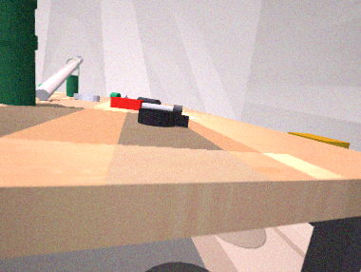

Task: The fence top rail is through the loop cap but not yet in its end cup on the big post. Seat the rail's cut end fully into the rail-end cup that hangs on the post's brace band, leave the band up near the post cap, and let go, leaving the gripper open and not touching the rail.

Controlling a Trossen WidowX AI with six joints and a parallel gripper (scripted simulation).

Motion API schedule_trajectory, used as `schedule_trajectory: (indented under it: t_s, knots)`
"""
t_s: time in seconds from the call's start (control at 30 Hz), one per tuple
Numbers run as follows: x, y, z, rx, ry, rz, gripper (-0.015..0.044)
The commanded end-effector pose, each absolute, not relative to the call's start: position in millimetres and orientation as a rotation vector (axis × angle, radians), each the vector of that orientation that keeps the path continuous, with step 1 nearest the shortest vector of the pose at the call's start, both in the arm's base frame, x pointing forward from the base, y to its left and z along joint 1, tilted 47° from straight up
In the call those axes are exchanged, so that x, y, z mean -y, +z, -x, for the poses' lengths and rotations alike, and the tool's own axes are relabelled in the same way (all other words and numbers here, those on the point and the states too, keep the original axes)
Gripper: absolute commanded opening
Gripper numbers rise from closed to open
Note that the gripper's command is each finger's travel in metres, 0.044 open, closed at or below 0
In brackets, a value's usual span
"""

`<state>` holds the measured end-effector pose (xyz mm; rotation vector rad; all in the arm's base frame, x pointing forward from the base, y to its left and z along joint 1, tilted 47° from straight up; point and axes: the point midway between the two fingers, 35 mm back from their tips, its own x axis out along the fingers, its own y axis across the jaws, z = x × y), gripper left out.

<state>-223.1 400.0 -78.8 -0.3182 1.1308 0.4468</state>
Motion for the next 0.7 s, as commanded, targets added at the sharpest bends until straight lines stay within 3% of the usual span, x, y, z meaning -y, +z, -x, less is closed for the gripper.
schedule_trajectory:
  t_s: [0.0, 0.33, 0.67]
  knots:
    - [-400.7, -77.5, 220.3, -1.128, 0.444, 0.318, 0.0426]
    - [-409.1, -13.1, 75.7, -0.987, 0.294, 0.347, 0.044]
    - [-355.8, 50.2, -67.9, -0.867, 0.093, 0.436, 0.044]
